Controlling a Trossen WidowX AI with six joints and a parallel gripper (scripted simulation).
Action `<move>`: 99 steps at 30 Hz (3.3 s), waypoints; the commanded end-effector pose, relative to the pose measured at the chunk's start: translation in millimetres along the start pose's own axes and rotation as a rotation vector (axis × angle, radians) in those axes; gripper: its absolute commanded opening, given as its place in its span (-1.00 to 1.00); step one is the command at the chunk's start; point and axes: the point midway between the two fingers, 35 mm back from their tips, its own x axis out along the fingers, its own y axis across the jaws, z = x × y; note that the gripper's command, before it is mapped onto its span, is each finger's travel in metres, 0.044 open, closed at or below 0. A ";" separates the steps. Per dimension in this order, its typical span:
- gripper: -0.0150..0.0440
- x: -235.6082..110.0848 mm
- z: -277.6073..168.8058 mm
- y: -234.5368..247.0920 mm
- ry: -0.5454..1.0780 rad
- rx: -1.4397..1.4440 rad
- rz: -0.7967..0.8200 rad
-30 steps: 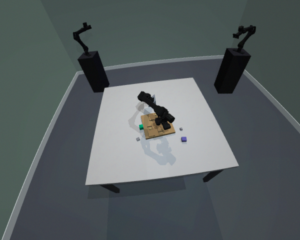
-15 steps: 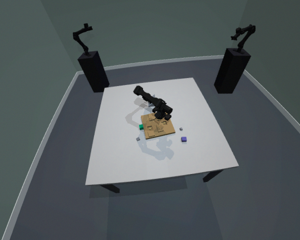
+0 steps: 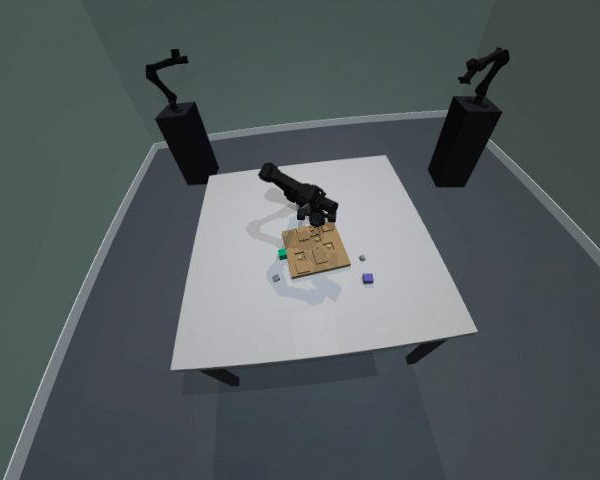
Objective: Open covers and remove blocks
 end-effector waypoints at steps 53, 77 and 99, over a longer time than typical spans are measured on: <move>-0.49 75.5 -48.2 -37.1 0.005 -0.374 -0.006; -0.49 77.5 -40.8 -21.8 0.004 -0.374 -0.006; -0.49 78.2 -38.0 -17.3 0.001 0.745 -0.007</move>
